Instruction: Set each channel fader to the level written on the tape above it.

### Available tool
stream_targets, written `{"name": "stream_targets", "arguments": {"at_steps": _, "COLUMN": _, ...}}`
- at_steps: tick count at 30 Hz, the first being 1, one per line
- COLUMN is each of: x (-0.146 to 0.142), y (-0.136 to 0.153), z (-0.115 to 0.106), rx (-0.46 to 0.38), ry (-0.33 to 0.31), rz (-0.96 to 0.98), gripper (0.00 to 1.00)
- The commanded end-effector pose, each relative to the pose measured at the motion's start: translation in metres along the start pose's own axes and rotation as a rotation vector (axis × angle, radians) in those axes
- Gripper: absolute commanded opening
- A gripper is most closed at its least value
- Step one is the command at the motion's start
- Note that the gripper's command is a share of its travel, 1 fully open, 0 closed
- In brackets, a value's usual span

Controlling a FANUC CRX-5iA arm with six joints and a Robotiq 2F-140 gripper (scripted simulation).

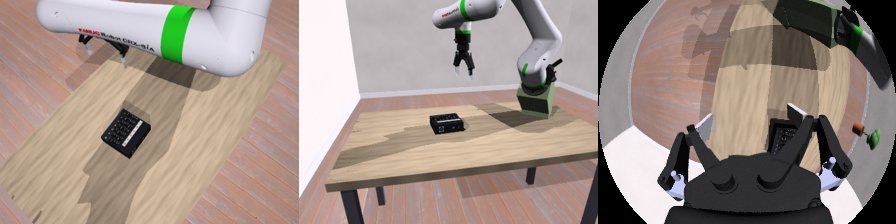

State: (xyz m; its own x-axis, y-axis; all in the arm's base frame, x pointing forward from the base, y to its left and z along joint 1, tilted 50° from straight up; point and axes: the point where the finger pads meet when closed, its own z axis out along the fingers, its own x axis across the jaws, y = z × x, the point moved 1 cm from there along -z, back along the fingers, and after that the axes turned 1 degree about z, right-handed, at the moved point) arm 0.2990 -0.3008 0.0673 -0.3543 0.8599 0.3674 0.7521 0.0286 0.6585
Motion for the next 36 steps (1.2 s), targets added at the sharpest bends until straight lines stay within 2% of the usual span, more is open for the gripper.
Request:
{"name": "stream_targets", "arguments": {"at_steps": 1, "x": 0.000, "y": 0.000, "z": 0.000, "rx": 0.000, "ry": 0.000, "rz": 0.000, "gripper": 1.00}}
{"name": "stream_targets", "arguments": {"at_steps": 18, "x": 0.000, "y": 0.001, "z": 0.000, "rx": 0.000, "ry": -0.001, "rz": -0.006, "gripper": 1.00}}
{"name": "stream_targets", "arguments": {"at_steps": 20, "x": 0.008, "y": 0.024, "z": 0.005, "rx": 0.007, "ry": -0.007, "rz": -0.126, "gripper": 1.00}}
{"name": "stream_targets", "arguments": {"at_steps": 22, "x": 0.031, "y": 0.075, "z": 0.015, "rx": 0.014, "ry": -0.014, "rz": -0.340, "gripper": 1.00}}
{"name": "stream_targets", "arguments": {"at_steps": 24, "x": 0.034, "y": 0.081, "z": 0.016, "rx": 0.017, "ry": -0.017, "rz": -0.422, "gripper": 1.00}}
{"name": "stream_targets", "arguments": {"at_steps": 25, "x": 0.051, "y": 0.108, "z": 0.023, "rx": 0.016, "ry": -0.016, "rz": -0.516, "gripper": 1.00}}
{"name": "stream_targets", "arguments": {"at_steps": 27, "x": 0.055, "y": 0.115, "z": 0.024, "rx": 0.018, "ry": -0.021, "rz": -0.610, "gripper": 1.00}}
{"name": "stream_targets", "arguments": {"at_steps": 28, "x": 0.077, "y": 0.143, "z": 0.031, "rx": 0.013, "ry": -0.019, "rz": -0.709, "gripper": 1.00}}
{"name": "stream_targets", "arguments": {"at_steps": 30, "x": 0.080, "y": 0.147, "z": 0.032, "rx": 0.013, "ry": -0.023, "rz": -0.797, "gripper": 1.00}}
{"name": "stream_targets", "arguments": {"at_steps": 31, "x": 0.104, "y": 0.175, "z": 0.038, "rx": 0.006, "ry": -0.022, "rz": -0.901, "gripper": 1.00}}
{"name": "stream_targets", "arguments": {"at_steps": 32, "x": 0.104, "y": 0.175, "z": 0.038, "rx": 0.004, "ry": -0.025, "rz": -0.962, "gripper": 1.00}}
{"name": "stream_targets", "arguments": {"at_steps": 34, "x": 0.104, "y": 0.175, "z": 0.038, "rx": 0.004, "ry": -0.025, "rz": -0.962, "gripper": 1.00}}
{"name": "stream_targets", "arguments": {"at_steps": 36, "x": 0.140, "y": 0.207, "z": 0.045, "rx": -0.013, "ry": -0.028, "rz": -1.177, "gripper": 1.00}}
